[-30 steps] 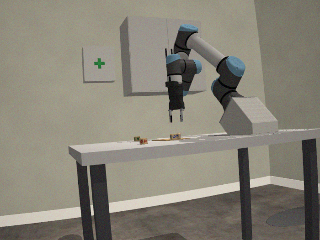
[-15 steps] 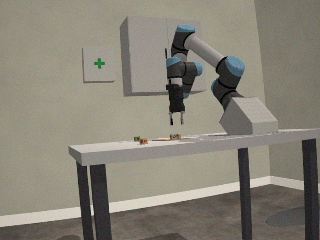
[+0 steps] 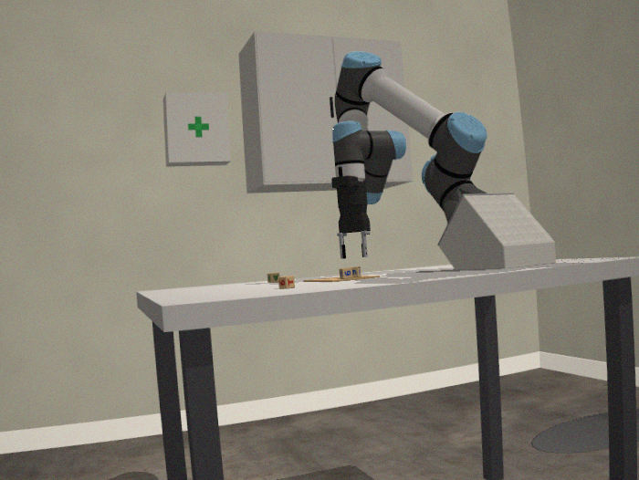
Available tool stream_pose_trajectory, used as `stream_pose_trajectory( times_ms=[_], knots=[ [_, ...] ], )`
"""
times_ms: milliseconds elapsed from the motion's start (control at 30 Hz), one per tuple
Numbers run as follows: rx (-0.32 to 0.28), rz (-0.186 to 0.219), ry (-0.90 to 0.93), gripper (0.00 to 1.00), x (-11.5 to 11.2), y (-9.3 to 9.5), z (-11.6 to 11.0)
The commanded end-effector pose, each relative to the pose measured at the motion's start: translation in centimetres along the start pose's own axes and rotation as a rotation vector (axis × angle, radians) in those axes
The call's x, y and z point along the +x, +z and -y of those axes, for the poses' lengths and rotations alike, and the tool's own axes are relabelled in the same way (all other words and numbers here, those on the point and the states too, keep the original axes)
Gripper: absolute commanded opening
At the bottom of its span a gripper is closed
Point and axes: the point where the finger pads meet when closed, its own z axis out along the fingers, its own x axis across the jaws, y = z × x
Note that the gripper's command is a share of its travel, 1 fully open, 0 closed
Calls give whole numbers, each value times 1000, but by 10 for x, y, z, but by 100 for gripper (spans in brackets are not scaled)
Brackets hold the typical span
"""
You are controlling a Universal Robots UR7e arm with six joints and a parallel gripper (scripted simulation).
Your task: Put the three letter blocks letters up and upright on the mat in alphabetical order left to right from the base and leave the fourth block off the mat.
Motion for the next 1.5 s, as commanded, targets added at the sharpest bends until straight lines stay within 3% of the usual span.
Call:
stream_pose_trajectory(
  times_ms=[0,467,1467],
  knots=[
    [1,0,-1,98,-1,5,0],
    [2,-1,0,98,0,15,0],
    [3,-2,0,98,0,15,1]
  ],
)
